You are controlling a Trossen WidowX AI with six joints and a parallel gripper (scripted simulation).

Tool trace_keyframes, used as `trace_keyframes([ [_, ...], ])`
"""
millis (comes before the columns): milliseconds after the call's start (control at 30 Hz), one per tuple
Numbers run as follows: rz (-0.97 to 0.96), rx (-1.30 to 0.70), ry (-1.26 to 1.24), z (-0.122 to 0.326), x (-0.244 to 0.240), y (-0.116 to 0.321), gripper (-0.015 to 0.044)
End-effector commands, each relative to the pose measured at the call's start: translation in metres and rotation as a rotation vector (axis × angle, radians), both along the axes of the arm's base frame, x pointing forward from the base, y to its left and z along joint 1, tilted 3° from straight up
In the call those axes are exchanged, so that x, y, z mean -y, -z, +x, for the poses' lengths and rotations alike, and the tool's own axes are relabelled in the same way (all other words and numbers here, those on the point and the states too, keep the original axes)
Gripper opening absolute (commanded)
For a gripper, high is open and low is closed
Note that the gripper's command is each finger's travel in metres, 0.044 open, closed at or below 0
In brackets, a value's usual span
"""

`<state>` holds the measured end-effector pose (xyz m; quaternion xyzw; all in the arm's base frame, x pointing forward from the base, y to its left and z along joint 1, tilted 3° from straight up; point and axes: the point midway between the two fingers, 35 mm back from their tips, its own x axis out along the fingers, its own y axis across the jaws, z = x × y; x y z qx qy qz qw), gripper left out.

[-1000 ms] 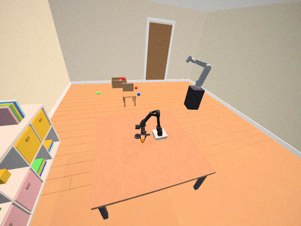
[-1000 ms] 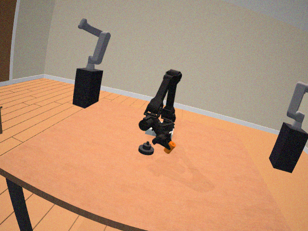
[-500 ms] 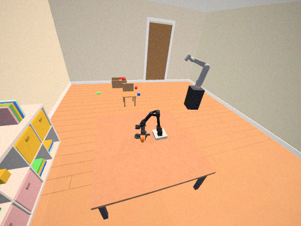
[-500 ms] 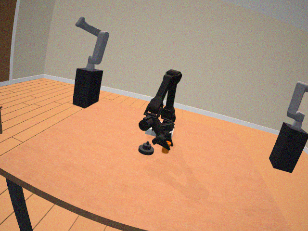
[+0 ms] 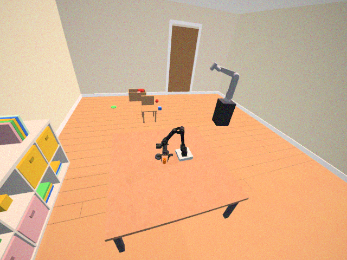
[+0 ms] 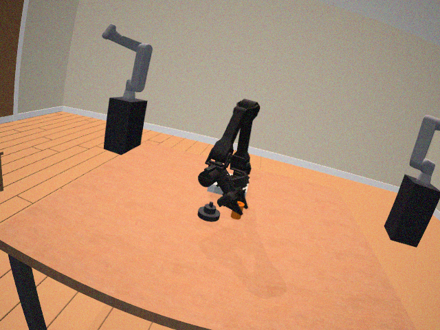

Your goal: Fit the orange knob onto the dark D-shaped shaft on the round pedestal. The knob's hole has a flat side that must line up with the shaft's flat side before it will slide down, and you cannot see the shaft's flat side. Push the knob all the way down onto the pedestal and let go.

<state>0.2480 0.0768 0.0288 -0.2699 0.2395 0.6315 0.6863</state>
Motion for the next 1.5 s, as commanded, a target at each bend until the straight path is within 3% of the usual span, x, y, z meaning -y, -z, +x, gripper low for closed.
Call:
trace_keyframes([
  [0,0.002,0.000,0.000,0.000,0.000,0.000,0.0391],
  [67,0.002,0.000,0.000,0.000,0.000,0.000,0.0440],
  [300,0.002,0.000,0.000,0.000,0.000,-0.003,0.0440],
  [500,0.000,0.001,0.000,-0.005,-0.001,-0.078,0.0440],
  [700,-0.013,-0.005,-0.002,-0.006,-0.001,-0.080,0.0440],
  [900,-0.467,-0.111,-0.021,-0.011,-0.003,-0.080,0.0440],
  [1067,-0.815,-0.046,0.051,-0.007,0.002,-0.102,0.0440],
  [1467,-0.826,-0.041,0.055,-0.006,0.002,-0.103,0.0440],
])
